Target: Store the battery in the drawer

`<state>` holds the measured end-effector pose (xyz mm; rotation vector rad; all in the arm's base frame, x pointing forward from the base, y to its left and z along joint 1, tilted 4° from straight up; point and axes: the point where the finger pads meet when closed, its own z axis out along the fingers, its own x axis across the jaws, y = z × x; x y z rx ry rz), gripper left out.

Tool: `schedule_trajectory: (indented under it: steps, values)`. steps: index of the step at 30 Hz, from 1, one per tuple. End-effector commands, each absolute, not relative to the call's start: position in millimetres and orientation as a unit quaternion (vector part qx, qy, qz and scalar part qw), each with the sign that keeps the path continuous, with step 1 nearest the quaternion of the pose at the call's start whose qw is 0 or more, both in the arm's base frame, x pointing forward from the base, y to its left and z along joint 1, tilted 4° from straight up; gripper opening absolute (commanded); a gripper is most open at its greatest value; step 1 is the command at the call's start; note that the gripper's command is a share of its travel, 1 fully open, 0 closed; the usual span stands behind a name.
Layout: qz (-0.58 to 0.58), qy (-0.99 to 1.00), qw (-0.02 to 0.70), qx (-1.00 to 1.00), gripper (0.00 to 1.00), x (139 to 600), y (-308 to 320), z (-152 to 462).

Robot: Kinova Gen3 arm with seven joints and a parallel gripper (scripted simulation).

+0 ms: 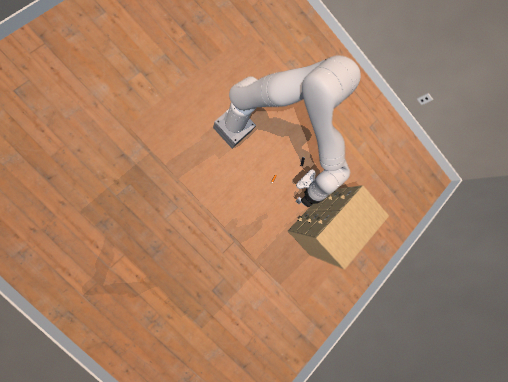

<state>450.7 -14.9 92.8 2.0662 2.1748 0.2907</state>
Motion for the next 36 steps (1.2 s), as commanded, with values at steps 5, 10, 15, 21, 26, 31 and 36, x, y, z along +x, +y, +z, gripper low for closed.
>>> schedule_trajectory:
  steps: [5, 10, 15, 21, 26, 31, 36]
  values:
    - [0.107, 0.718, 0.075, 0.684, 1.0, 450, -16, 90]
    - [0.122, 0.716, 0.088, 0.682, 1.0, 452, -15, 86]
    - [0.136, 0.713, 0.102, 0.68, 1.0, 455, -15, 82]
    - [0.148, 0.711, 0.113, 0.678, 1.0, 457, -15, 79]
    - [0.162, 0.707, 0.127, 0.676, 1.0, 460, -14, 75]
    - [0.177, 0.704, 0.141, 0.673, 1.0, 462, -14, 71]
    - [0.191, 0.7, 0.155, 0.67, 1.0, 465, -14, 67]
